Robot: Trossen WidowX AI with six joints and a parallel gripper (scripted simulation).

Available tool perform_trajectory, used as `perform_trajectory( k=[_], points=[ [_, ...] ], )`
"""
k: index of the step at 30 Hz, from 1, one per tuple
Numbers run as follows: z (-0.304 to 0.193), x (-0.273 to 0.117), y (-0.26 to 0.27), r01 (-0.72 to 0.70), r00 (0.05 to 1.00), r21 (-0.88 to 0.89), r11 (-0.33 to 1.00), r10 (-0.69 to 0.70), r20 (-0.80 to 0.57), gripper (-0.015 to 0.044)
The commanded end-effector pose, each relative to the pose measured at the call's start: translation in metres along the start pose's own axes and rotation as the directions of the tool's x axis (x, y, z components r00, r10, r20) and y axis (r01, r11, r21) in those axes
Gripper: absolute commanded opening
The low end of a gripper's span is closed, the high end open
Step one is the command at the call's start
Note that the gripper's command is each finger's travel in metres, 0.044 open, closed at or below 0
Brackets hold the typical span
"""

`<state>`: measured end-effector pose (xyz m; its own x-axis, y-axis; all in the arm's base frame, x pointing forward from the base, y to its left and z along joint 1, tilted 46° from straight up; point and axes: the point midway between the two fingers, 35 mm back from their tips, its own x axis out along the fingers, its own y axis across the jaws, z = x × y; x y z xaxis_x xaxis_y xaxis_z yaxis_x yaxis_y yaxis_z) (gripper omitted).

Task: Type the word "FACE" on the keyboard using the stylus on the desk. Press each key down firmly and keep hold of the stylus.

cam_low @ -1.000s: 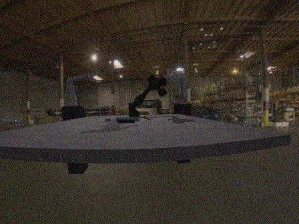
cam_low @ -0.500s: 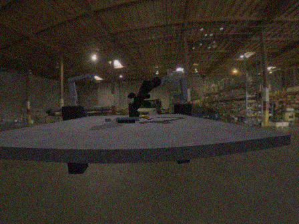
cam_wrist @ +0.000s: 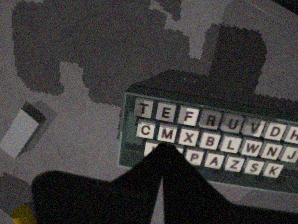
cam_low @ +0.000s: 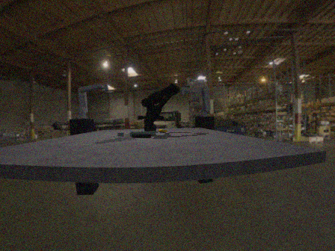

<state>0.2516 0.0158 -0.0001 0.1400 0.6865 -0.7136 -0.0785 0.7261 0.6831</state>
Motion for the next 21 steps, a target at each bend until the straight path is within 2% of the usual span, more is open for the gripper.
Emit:
perform_trajectory(
  k=[1, 6, 12, 21],
  points=[
    [-0.001, 0.0, 0.001, -0.018, 1.0, 0.008, 1.0, 0.018, -0.003, 0.0],
    [0.0, 0.0, -0.001, -0.017, 1.0, 0.008, 1.0, 0.017, -0.003, 0.0],
    [-0.001, 0.001, -0.056, -0.015, 1.0, 0.007, 1.0, 0.015, -0.002, 0.0],
    [-0.001, 0.001, -0.058, -0.015, 1.0, 0.007, 1.0, 0.015, -0.002, 0.0]
  ],
)
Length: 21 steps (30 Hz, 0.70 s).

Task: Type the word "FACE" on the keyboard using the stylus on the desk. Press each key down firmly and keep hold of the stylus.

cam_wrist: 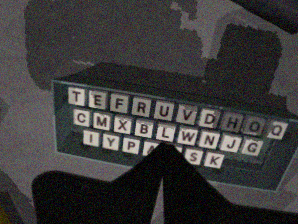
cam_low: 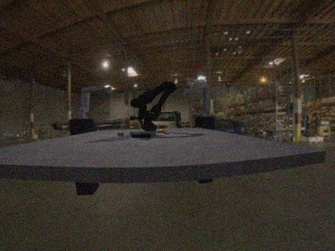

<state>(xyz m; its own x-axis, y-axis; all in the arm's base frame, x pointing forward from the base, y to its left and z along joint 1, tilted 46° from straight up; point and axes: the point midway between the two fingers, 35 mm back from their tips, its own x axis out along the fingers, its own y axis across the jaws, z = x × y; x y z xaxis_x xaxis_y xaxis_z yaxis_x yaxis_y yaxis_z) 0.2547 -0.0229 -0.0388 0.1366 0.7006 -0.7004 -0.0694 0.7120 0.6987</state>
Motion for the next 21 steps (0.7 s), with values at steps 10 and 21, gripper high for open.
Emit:
perform_trajectory(
  k=[10, 21],
  points=[
    [0.002, -0.002, -0.045, 0.008, 1.0, -0.005, 1.0, -0.008, 0.0, 0.0],
    [0.001, -0.001, -0.063, 0.008, 1.0, -0.006, 1.0, -0.008, 0.0, 0.0]
  ],
)
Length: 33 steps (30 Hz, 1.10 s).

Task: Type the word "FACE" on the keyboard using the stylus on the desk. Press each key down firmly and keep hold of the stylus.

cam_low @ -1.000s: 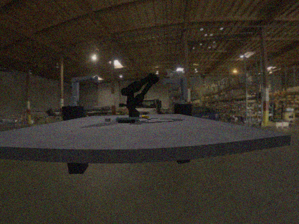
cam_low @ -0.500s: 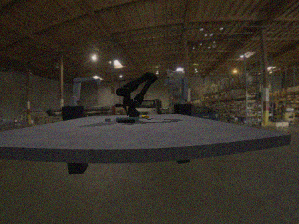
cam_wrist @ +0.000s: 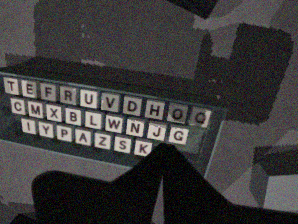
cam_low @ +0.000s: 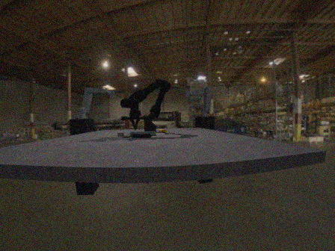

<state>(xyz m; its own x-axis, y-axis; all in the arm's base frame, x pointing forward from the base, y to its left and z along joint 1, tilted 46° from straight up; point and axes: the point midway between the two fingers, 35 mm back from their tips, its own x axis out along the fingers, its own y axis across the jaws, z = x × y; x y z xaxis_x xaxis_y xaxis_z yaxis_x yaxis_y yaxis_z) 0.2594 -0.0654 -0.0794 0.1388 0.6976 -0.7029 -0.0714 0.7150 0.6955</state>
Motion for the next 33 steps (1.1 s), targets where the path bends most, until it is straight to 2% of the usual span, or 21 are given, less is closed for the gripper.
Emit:
perform_trajectory(
  k=[1, 5, 10, 22, 28, 33],
  points=[
    [0.0, -0.001, -0.004, 0.004, 1.0, -0.003, 1.0, -0.004, -0.002, 0.0],
    [-0.001, -0.001, -0.003, 0.004, 1.0, -0.003, 1.0, -0.004, -0.002, 0.0],
    [-0.027, 0.0, 0.019, 0.003, 1.0, -0.002, 1.0, -0.003, -0.003, 0.0],
    [-0.028, 0.0, 0.022, 0.003, 1.0, -0.002, 1.0, -0.003, -0.003, 0.0],
    [-0.027, 0.0, 0.082, 0.001, 1.0, 0.0, 1.0, -0.001, -0.004, 0.0],
    [-0.028, 0.0, 0.09, -0.001, 1.0, 0.0, 1.0, 0.001, -0.004, 0.0]
  ],
)
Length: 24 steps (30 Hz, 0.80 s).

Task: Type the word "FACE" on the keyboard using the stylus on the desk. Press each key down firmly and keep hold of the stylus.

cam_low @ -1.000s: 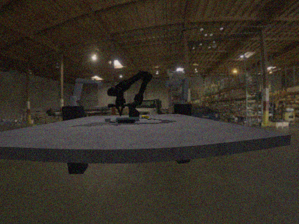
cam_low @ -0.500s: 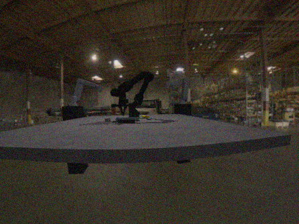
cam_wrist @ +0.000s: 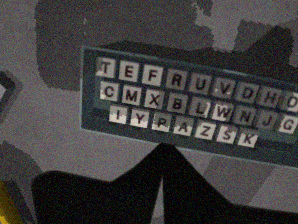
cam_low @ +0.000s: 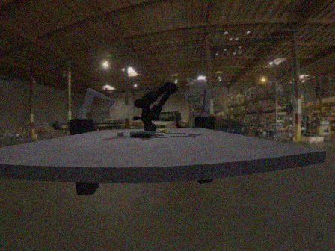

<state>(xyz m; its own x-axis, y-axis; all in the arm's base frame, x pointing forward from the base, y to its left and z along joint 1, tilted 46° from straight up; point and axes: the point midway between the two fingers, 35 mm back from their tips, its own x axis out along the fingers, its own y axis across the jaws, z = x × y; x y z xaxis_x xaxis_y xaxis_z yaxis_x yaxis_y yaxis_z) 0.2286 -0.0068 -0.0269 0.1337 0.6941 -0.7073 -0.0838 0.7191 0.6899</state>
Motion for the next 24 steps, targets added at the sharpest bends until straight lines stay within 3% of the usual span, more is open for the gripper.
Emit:
perform_trajectory(
  k=[1, 11, 17, 24],
  points=[
    [-0.003, 0.0, 0.009, -0.006, 1.0, 0.013, 1.0, 0.006, 0.002, 0.0],
    [-0.002, -0.002, 0.009, -0.005, 1.0, 0.013, 1.0, 0.005, 0.002, 0.0],
    [-0.003, -0.06, 0.008, -0.004, 1.0, 0.013, 1.0, 0.004, 0.001, 0.0],
    [0.0, -0.053, 0.007, -0.002, 1.0, 0.016, 1.0, 0.002, 0.011, 0.0]
  ],
)
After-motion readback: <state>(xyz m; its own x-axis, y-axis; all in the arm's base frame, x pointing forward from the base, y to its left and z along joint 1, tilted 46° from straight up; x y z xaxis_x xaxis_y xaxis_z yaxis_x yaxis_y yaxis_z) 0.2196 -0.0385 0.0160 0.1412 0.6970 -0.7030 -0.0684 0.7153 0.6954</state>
